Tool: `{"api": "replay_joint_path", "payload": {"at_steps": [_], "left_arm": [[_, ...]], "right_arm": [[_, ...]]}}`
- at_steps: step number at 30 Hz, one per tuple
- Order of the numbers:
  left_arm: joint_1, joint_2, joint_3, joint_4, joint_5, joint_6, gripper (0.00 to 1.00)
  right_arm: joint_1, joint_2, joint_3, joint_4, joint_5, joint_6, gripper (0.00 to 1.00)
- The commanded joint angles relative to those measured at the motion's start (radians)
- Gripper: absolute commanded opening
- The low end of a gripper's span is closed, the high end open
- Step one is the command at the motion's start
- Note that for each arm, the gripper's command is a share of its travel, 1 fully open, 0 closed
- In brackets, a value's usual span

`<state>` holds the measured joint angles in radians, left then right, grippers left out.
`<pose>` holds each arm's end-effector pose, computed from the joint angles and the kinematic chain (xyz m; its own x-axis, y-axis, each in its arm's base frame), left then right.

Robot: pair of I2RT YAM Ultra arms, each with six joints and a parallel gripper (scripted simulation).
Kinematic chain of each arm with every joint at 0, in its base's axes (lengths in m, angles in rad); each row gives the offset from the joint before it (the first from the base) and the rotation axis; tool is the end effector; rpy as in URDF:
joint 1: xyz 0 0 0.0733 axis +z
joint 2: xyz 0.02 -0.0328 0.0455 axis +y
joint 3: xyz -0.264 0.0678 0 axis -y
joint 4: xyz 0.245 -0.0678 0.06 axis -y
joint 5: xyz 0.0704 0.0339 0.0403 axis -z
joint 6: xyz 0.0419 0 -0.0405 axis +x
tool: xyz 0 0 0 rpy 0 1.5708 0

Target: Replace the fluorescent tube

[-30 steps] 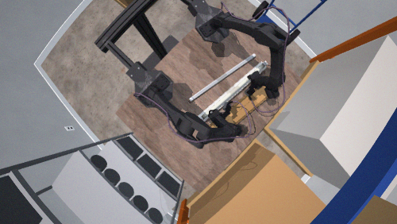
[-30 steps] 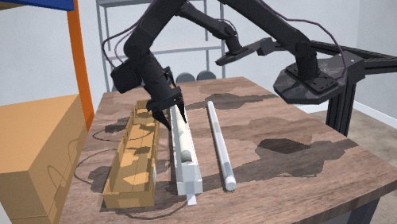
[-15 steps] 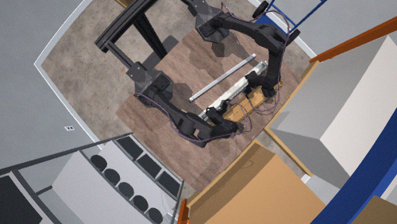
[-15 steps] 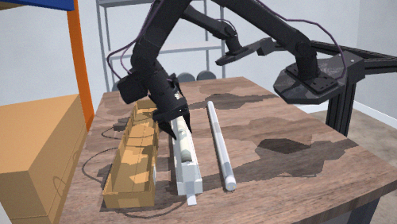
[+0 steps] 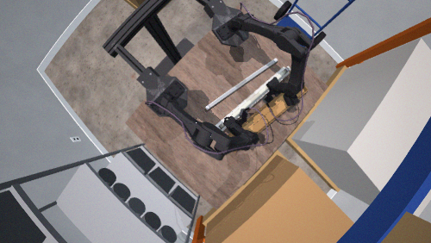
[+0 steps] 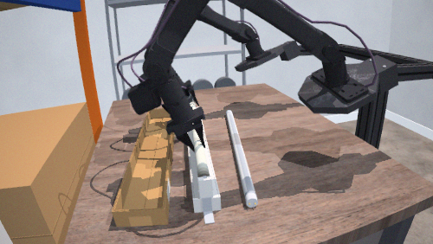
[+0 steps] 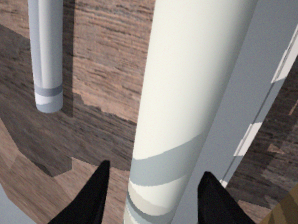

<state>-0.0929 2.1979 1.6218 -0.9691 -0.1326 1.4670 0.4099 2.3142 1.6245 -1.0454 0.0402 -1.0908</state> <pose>0.4145 -0.0320 0.1375 -0.0150 0.9916 0.1288 0.9992 0.0101 0.0391 0.3738 0.1618 0.0928 -0.0593 -0.9921 0.1107 -0.9892 0.0732 0.1268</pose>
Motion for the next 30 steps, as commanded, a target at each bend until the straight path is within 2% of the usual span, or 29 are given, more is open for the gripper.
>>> {"api": "replay_joint_path", "payload": {"at_steps": [1,12,13,30], "left_arm": [[0.000,-0.007,0.013,0.021,0.005,0.009,0.11],[0.000,-0.007,0.013,0.021,0.005,0.009,0.11],[0.000,-0.007,0.013,0.021,0.005,0.009,0.11],[0.000,-0.007,0.013,0.021,0.005,0.009,0.11]], "right_arm": [[0.016,-0.036,0.032,0.001,-0.013,-0.013,0.49],[0.016,-0.036,0.032,0.001,-0.013,-0.013,0.49],[0.016,-0.036,0.032,0.001,-0.013,-0.013,0.11],[0.016,-0.036,0.032,0.002,-0.013,-0.013,0.11]]}}
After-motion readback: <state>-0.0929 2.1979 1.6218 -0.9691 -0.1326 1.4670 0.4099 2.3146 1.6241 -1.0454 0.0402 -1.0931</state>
